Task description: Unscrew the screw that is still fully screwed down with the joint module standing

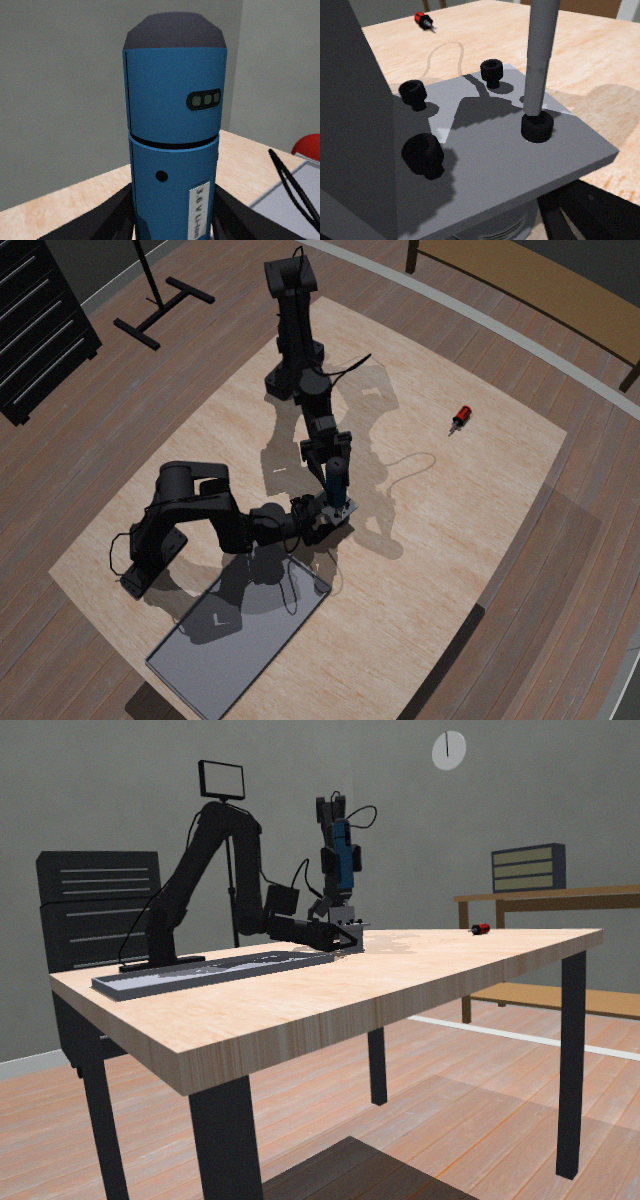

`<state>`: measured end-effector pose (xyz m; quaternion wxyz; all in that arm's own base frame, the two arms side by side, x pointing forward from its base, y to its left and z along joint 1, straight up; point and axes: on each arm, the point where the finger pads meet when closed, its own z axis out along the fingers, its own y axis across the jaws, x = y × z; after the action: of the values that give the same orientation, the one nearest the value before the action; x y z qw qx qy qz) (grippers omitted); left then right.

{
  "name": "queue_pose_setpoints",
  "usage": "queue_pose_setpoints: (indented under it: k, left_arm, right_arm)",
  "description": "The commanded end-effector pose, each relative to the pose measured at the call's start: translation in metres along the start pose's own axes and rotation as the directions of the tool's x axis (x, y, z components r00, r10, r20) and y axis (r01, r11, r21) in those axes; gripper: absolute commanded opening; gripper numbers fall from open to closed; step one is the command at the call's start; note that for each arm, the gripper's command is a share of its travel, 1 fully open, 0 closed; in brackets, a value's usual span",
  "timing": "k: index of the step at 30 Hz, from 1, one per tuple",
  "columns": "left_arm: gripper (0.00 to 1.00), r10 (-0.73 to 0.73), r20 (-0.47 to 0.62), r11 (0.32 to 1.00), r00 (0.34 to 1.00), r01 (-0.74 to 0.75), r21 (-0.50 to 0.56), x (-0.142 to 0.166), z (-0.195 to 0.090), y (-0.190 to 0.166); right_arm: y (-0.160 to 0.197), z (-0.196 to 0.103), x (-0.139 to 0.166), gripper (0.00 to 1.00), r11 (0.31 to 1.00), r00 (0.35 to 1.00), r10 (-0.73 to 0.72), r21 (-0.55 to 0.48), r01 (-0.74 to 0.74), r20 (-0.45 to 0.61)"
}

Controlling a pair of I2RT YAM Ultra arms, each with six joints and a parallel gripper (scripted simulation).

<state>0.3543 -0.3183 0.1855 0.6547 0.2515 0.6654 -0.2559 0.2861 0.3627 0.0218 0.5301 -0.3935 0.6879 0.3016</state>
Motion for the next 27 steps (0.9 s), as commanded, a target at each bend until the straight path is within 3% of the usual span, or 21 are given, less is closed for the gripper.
queue_pose_setpoints:
  k: [1, 27]
  left_arm:
    - [0.42, 0.000, 0.133, 1.000, 0.991, -0.002, 0.020, -0.042, 0.005, -0.008]
    - [0.42, 0.001, 0.136, 1.000, 0.991, -0.003, 0.013, -0.040, 0.006, -0.004]
  right_arm:
    - [0.000, 0.001, -0.002, 0.59, 1.000, 1.000, 0.003, 0.003, -0.003, 0.001]
    - [0.000, 0.001, -0.002, 0.59, 1.000, 1.000, 0.003, 0.003, -0.003, 0.001]
